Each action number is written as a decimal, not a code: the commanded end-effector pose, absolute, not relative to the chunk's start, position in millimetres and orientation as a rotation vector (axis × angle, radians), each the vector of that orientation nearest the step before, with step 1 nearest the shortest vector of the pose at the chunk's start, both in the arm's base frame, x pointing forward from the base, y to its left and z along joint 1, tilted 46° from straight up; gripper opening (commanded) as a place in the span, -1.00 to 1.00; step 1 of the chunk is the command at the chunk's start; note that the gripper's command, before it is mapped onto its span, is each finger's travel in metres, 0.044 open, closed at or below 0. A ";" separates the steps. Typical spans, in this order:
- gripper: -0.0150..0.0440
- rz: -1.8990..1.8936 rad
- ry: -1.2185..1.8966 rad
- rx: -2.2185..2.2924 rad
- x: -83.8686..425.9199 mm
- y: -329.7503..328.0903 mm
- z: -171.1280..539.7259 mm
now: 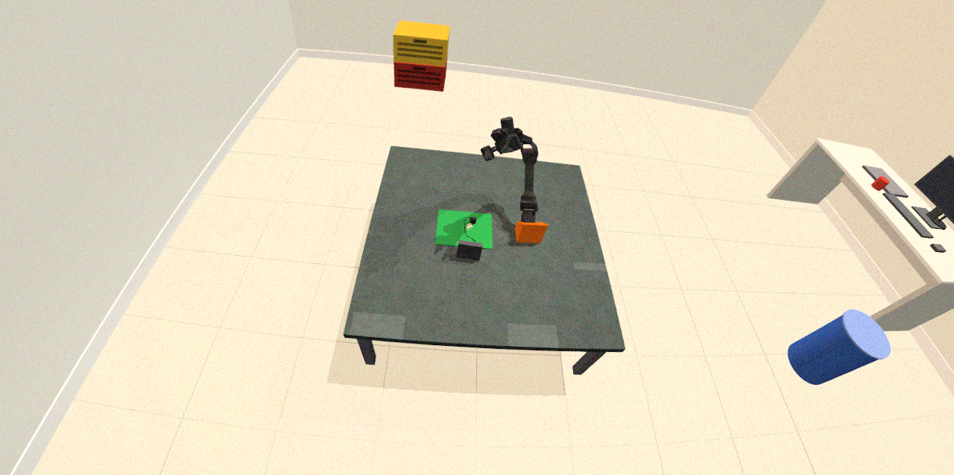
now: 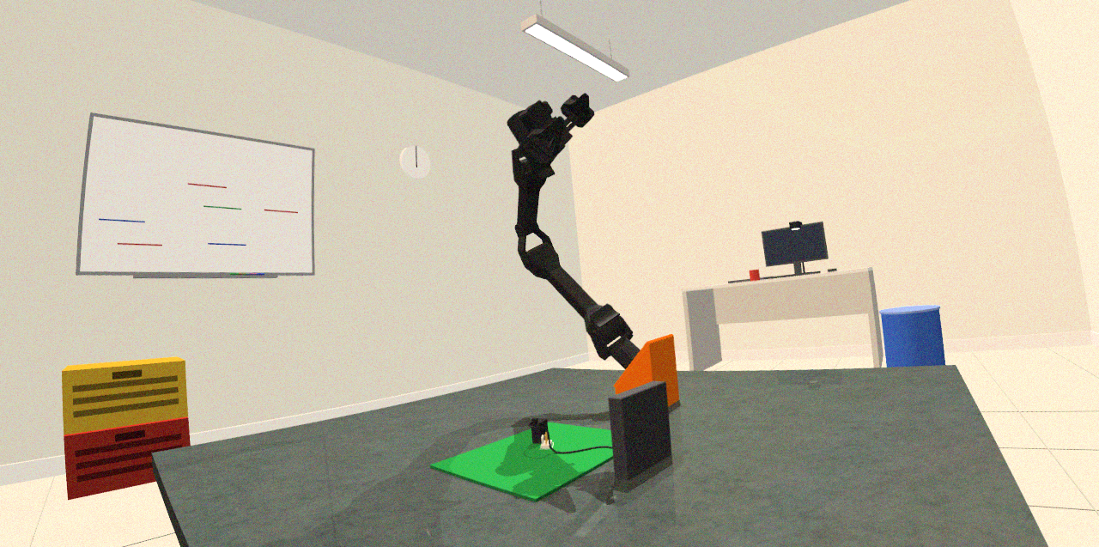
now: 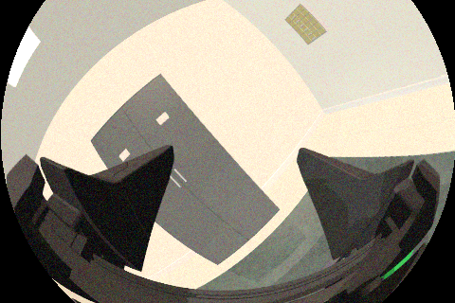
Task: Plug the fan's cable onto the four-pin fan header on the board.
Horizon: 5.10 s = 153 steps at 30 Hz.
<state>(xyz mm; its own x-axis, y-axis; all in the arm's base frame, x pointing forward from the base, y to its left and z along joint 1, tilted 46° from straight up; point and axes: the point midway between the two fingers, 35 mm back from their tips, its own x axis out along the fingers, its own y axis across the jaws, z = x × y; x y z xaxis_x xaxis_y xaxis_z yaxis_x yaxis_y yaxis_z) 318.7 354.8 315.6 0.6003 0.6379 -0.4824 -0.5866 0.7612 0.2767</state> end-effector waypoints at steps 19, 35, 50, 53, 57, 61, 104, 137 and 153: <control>1.00 -0.053 1.117 -0.225 355.5 161.6 154.3; 1.00 -0.618 1.594 -0.643 285.4 -13.9 114.8; 1.00 -0.621 1.592 -0.645 275.7 -85.7 46.0; 1.00 -0.621 1.592 -0.645 275.7 -85.7 46.0; 1.00 -0.621 1.592 -0.644 275.6 -87.5 44.1; 1.00 -0.620 1.591 -0.644 275.5 -91.9 39.6; -0.33 -0.625 1.590 -0.634 271.4 -120.3 12.9; -0.49 -0.281 1.737 -0.954 303.4 -69.5 24.3; -0.49 -0.278 1.738 -0.957 300.4 -68.9 26.7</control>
<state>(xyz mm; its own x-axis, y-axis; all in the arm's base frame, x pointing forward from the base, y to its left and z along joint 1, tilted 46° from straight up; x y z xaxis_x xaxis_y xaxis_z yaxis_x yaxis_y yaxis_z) 301.5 -69.9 26.7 -0.0933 -0.7178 -0.6900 -0.4537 0.6476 -0.6123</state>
